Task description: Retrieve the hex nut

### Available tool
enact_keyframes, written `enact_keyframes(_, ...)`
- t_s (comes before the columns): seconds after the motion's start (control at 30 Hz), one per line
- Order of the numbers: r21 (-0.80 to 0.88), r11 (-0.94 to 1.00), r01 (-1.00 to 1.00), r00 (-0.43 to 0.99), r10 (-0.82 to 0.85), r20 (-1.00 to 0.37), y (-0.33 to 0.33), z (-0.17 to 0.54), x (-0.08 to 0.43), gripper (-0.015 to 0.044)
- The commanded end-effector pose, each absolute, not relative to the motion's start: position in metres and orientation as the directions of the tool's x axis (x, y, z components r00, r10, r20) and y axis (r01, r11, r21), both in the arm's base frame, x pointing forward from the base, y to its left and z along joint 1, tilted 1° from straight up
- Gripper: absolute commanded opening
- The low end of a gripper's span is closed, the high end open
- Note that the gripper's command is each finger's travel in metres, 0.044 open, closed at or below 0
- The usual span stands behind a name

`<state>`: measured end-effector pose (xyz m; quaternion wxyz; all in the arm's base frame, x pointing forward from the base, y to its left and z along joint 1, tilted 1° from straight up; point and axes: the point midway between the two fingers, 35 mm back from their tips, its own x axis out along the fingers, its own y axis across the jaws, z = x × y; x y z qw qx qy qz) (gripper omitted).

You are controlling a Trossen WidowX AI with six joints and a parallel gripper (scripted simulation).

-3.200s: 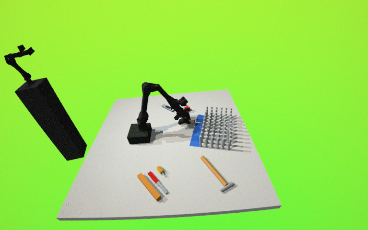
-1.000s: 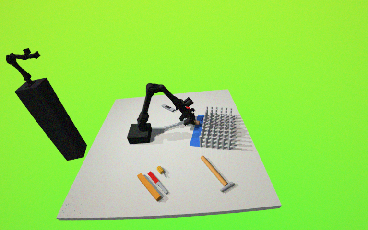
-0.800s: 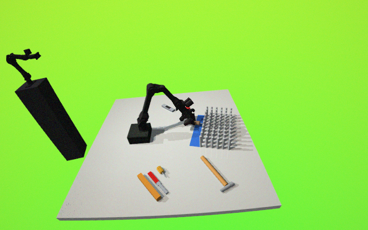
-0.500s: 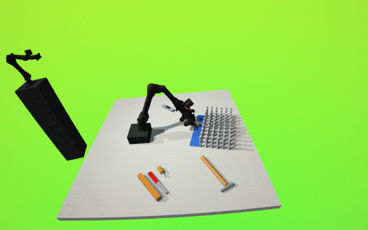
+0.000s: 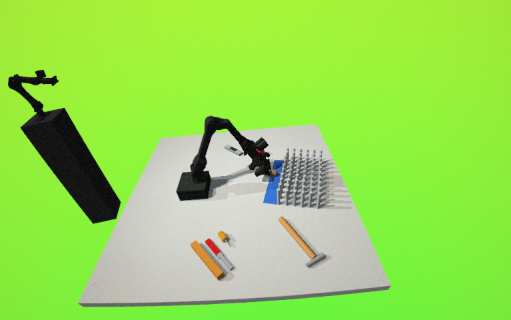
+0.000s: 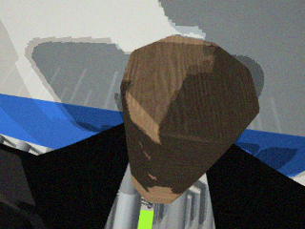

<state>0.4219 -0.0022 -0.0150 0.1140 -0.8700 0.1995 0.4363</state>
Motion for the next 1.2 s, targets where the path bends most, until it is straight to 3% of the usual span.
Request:
enact_keyframes(0.0, -0.026, -0.894, -0.447, 0.543, -0.249, -0.802, -0.001, -0.014, 0.42, 0.0)
enact_keyframes(1.17, -0.025, -0.892, -0.451, 0.54, -0.25, -0.804, 0.008, -0.017, 0.399, 0.0)
